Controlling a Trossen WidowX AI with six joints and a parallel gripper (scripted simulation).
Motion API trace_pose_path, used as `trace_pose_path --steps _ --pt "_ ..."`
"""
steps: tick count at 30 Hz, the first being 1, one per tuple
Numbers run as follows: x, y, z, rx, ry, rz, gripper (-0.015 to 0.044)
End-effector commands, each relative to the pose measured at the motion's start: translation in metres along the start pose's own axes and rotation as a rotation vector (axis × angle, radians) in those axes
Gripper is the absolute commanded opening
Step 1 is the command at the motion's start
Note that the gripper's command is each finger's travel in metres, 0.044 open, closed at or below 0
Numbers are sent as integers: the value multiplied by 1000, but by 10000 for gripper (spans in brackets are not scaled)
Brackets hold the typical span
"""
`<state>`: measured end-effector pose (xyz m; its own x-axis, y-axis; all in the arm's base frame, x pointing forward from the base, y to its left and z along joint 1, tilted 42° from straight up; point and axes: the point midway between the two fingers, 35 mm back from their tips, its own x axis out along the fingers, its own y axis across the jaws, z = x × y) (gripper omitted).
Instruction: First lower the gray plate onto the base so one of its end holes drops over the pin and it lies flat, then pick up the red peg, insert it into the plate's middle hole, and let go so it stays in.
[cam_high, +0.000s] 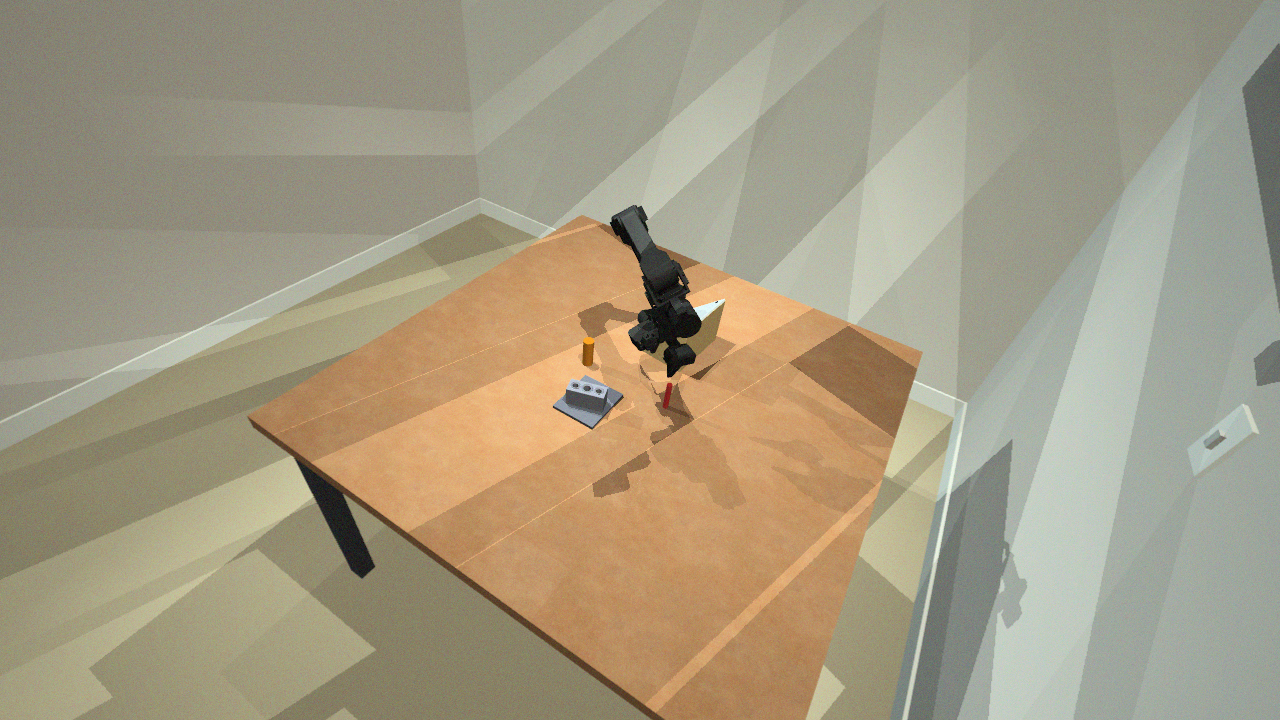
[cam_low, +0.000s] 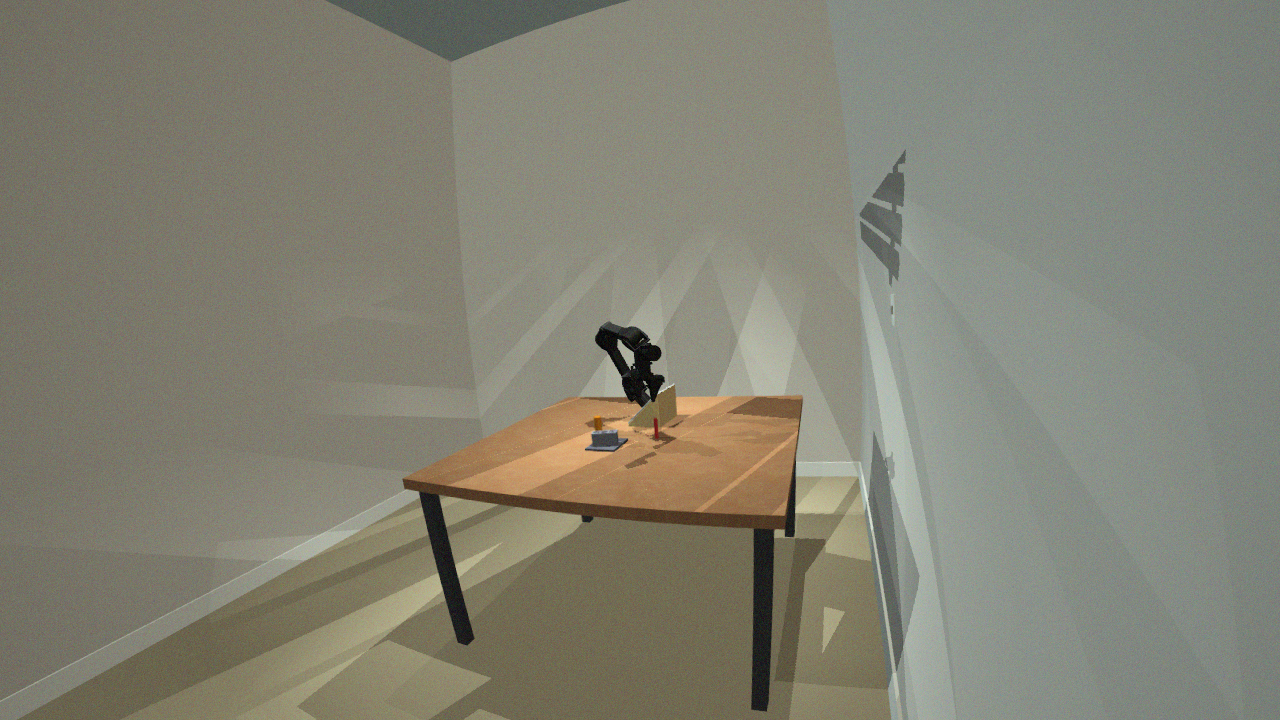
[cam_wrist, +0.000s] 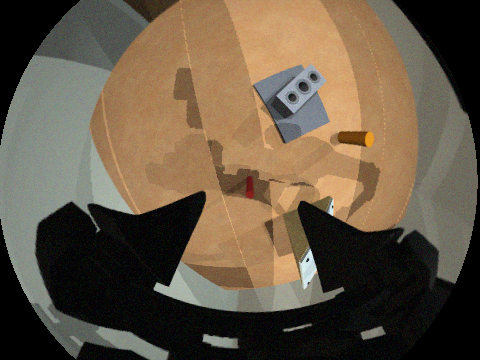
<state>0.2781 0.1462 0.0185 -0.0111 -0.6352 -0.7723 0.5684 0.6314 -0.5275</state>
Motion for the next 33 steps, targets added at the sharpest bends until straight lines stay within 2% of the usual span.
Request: trace_pose_path --steps 1,14,19,33 --pt "13 1 -39 497 5 -44 440" --pt "13 1 -35 497 5 -45 440" --pt "45 0 -35 498 4 -45 440" --pt "66 -3 -37 498 4 -45 440"
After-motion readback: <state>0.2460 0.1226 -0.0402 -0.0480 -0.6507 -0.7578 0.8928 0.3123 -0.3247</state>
